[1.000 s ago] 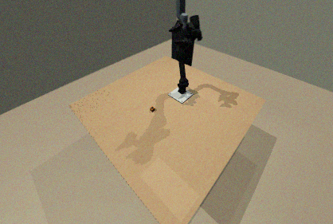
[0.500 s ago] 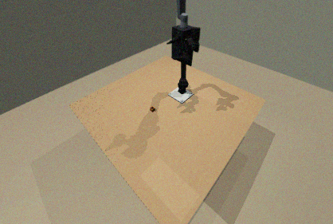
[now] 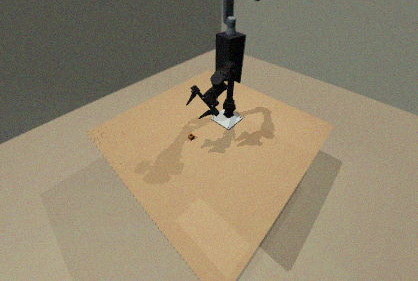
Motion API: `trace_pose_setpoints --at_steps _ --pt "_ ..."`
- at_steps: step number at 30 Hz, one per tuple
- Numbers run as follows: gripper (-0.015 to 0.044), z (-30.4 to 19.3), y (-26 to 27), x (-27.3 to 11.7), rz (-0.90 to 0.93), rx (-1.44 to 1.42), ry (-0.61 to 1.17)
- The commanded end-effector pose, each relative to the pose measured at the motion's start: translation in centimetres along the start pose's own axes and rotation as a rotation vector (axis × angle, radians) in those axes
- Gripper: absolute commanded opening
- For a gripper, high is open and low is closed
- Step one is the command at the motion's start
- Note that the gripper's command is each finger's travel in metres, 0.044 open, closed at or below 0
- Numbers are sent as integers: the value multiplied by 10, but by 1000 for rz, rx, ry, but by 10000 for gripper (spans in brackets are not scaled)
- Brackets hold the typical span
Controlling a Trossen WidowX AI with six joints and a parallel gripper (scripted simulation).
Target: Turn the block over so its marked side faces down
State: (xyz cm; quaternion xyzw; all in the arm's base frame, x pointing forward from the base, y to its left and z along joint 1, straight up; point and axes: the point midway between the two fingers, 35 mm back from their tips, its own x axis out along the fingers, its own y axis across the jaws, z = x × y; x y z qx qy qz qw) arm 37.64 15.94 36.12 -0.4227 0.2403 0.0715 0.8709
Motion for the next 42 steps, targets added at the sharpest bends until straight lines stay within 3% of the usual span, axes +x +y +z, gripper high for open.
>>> trace_pose_setpoints --at_steps 1,8,15,42 --pt "440 -50 22 51 148 66 187" --pt "440 -148 54 100 393 289 532" --pt "440 -232 81 108 592 597 870" --pt "440 -255 119 135 597 606 878"
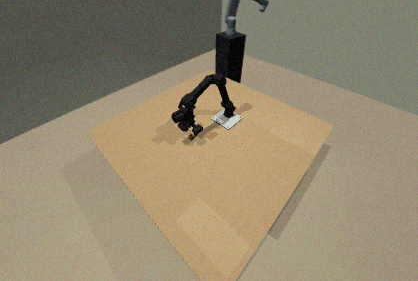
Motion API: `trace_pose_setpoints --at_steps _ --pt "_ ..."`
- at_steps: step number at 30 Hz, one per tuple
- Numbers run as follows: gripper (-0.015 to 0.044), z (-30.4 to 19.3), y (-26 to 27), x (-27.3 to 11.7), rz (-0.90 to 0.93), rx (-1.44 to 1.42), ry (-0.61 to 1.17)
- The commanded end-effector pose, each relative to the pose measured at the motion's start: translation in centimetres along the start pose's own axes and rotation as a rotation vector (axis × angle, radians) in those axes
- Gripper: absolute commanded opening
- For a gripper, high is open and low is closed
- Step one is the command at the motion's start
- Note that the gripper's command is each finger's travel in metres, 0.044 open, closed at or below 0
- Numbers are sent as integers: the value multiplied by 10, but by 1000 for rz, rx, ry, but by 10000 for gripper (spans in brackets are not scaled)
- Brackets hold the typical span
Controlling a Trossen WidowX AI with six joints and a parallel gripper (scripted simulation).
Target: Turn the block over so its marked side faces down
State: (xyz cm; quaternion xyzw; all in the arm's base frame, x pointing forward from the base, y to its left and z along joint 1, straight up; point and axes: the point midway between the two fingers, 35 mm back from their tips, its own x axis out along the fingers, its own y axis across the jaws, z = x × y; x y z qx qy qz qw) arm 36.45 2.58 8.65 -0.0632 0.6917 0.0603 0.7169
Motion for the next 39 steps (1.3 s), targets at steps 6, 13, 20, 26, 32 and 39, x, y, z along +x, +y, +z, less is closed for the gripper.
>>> trace_pose_setpoints --at_steps 6,13,20,26,32,39 --pt "440 -1 1 15 4 4 7" --pt "440 -1 2 27 4 4 7" --pt "440 -1 2 38 4 4 7" --pt "361 -1 2 40 4 4 7" --pt "204 -1 2 40 4 4 7" --pt "98 -1 2 40 4 4 7"
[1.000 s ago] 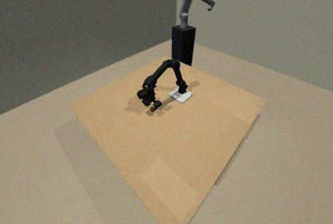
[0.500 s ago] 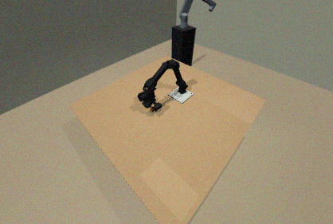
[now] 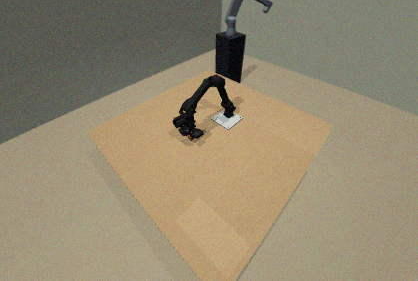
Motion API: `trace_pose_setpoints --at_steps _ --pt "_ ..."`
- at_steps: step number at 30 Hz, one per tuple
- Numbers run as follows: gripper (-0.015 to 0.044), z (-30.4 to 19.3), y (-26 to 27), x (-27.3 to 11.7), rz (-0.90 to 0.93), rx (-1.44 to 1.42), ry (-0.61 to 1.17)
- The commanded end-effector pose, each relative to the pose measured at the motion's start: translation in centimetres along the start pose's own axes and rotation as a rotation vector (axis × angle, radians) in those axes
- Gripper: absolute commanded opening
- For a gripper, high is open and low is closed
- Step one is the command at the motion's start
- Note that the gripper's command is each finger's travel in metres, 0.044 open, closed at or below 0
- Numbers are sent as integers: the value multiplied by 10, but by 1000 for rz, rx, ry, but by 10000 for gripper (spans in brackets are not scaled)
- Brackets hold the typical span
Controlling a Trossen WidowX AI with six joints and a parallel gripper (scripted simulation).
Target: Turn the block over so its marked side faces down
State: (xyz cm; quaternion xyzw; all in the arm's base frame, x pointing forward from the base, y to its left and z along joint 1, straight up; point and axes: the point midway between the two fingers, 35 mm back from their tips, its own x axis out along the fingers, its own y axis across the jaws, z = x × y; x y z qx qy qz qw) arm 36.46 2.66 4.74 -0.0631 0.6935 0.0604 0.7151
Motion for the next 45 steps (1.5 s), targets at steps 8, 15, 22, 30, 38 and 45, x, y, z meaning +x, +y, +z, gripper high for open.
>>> trace_pose_setpoints --at_steps 8,15,22,30,38,45 --pt "45 0 1 1 3 4 2" --pt "0 0 0 -14 3 4 2" --pt "0 0 0 -29 3 4 2" --pt "0 2 0 -25 5 8 -78" --pt "0 2 0 -21 6 10 -197" --pt "0 2 0 -19 6 9 -301"
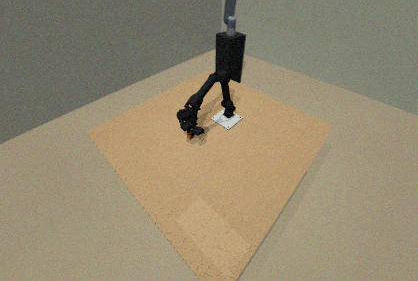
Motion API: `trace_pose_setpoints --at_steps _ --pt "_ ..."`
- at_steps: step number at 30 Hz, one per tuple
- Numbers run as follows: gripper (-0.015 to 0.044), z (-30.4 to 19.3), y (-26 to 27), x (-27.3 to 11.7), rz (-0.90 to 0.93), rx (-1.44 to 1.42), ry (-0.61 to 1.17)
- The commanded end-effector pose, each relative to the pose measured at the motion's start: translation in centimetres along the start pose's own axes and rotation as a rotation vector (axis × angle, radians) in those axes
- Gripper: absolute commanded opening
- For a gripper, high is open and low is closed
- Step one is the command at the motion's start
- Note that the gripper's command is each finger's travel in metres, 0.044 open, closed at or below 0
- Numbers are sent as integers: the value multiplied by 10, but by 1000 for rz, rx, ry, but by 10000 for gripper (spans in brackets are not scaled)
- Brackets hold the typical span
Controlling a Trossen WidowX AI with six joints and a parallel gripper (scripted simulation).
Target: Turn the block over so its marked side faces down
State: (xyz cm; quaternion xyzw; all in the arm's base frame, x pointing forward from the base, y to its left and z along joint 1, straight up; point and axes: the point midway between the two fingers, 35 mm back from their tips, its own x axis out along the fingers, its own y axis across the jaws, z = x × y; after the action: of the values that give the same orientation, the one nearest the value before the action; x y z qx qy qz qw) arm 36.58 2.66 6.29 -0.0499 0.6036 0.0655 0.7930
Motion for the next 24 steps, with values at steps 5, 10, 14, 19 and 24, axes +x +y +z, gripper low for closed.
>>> trace_pose_setpoints --at_steps 5,10,14,19,24 --pt "0 -1 0 -3 1 -3 -136" --pt "0 -3 0 -4 0 -5 -210" --pt "0 -5 1 -5 0 -7 -267" --pt "0 -5 1 -5 -1 -7 -276" --pt "0 -4 0 -1 0 -6 -300"
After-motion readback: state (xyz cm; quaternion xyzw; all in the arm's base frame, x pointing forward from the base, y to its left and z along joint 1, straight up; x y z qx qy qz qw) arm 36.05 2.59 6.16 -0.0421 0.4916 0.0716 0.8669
